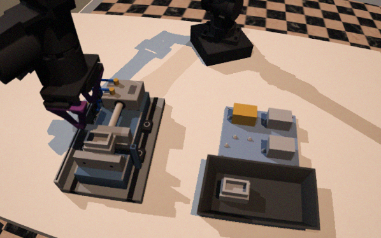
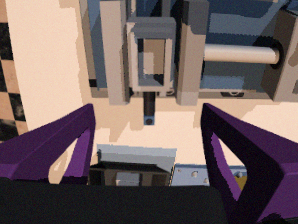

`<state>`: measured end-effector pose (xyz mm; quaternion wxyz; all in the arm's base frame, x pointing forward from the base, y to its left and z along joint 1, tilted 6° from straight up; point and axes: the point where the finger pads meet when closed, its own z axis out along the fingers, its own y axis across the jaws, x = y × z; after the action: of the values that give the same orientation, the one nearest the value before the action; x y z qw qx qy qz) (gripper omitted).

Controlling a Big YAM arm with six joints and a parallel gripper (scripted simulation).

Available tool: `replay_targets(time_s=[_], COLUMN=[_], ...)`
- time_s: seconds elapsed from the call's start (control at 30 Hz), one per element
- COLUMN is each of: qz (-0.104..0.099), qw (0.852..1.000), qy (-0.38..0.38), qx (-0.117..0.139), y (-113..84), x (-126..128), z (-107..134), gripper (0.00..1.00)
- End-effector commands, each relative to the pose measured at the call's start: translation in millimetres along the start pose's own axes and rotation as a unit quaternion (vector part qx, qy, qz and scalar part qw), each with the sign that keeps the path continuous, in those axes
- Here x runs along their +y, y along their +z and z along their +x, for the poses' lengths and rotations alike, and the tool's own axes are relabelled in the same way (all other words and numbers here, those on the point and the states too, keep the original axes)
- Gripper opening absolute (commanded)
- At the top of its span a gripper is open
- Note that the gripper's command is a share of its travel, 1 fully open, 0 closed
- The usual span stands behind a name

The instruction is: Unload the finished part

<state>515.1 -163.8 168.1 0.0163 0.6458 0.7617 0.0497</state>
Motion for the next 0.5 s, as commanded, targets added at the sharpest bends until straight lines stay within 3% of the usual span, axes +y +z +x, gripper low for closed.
replay_targets(time_s=[0.0,0.47], qz=[-0.01,-0.005], qw=[1.0,1.0], qy=[0.008,0.007], qx=[-0.006,-0.003], y=[-9.1,4.4], x=[0,2], z=[0,0], gripper=[0.64,0.64])
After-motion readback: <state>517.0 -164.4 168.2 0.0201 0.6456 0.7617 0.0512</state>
